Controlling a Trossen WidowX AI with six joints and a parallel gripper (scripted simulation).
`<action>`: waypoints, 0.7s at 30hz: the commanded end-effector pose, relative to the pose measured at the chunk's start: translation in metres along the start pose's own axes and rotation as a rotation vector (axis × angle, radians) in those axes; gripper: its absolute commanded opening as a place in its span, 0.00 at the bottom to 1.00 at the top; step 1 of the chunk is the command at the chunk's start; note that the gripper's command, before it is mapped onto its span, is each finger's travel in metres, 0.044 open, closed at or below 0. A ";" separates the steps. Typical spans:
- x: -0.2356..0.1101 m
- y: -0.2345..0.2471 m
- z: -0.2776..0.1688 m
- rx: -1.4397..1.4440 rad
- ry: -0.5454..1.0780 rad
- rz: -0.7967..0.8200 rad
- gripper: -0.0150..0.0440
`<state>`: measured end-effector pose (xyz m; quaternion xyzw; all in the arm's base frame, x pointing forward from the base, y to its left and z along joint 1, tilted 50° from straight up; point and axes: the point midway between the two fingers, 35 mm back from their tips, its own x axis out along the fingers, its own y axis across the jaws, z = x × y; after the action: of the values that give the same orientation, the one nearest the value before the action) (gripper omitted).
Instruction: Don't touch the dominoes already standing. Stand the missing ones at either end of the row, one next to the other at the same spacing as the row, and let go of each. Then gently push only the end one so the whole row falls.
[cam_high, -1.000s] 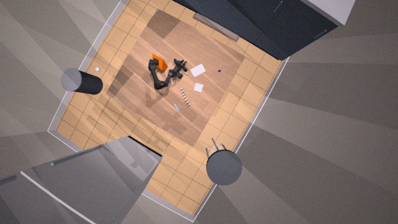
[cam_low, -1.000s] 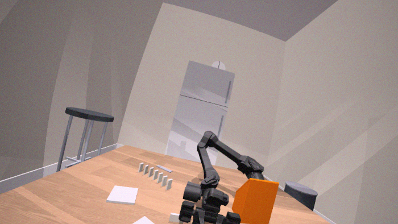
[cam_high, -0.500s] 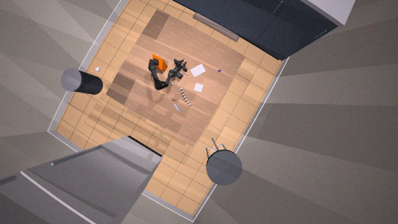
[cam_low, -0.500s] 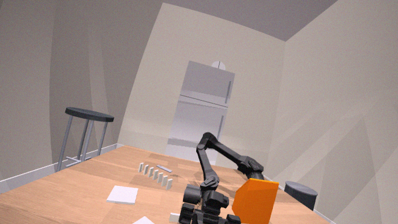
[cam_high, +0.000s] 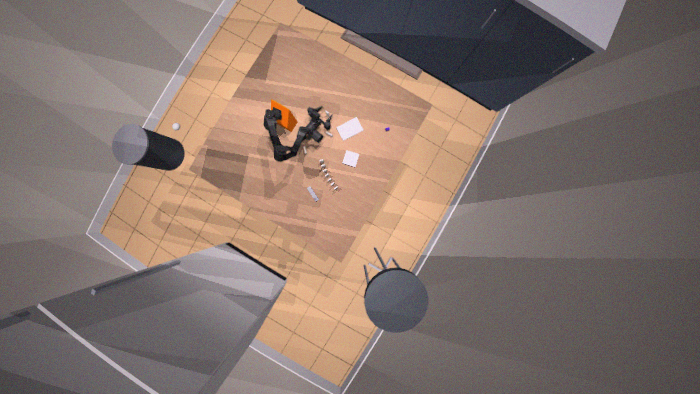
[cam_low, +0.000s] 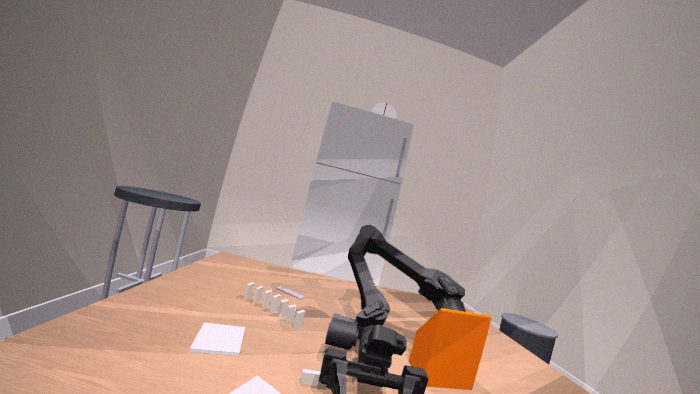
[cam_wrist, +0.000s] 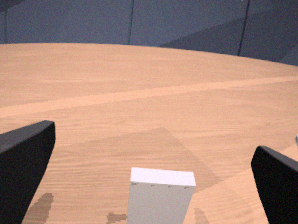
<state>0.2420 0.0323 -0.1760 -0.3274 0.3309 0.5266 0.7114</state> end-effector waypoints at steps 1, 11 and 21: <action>-0.004 -0.001 0.037 -0.015 -0.004 -0.007 1.00; 0.026 0.004 0.035 0.108 0.222 0.143 1.00; 0.042 0.010 0.046 0.189 1.029 0.172 1.00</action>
<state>0.2491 0.0808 -0.1904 -0.3382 0.5656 0.4767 0.5818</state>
